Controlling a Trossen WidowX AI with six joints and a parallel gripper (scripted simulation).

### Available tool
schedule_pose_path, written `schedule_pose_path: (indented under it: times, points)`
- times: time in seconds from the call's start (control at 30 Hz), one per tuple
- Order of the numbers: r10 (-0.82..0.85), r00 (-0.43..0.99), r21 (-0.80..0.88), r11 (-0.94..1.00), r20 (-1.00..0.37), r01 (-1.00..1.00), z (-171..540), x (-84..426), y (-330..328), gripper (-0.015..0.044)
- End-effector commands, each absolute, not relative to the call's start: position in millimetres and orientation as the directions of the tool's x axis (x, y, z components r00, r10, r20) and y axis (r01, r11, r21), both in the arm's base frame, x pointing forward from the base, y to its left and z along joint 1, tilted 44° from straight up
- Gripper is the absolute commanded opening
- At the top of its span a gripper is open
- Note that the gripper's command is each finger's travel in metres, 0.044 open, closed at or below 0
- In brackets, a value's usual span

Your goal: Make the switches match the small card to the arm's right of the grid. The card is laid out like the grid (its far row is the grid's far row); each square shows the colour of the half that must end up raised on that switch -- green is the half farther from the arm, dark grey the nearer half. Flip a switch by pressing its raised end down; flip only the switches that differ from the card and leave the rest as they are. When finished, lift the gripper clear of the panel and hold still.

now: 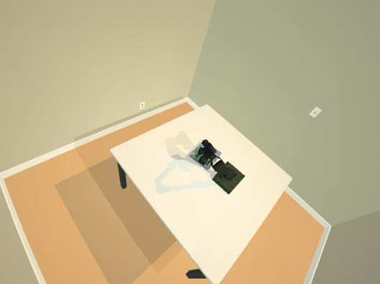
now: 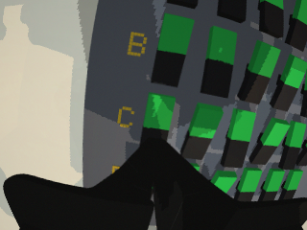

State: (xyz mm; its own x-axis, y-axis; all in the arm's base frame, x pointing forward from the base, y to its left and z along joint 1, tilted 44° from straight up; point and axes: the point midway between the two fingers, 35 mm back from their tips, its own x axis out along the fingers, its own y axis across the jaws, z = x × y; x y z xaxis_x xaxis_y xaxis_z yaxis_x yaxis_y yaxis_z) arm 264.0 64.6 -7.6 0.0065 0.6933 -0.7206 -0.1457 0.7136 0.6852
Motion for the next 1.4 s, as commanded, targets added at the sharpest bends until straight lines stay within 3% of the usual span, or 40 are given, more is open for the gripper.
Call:
schedule_pose_path:
  times: [0.0, 0.4, 0.63, 1.03, 1.37]
  points:
    - [0.696, 0.006, 0.688, 0.711, -0.718, -0.143, -8, 264, 66, 0.0000]
    - [0.696, 0.006, 0.688, 0.711, -0.718, -0.143, -9, 264, 67, 0.0000]
    - [0.691, -0.020, 0.686, 0.713, -0.722, -0.143, 38, 266, 21, 0.0000]
    - [0.689, -0.019, 0.684, 0.715, -0.724, -0.145, 4, 303, -24, 0.0000]
    - [0.689, -0.019, 0.684, 0.715, -0.724, -0.145, 3, 304, -25, 0.0000]
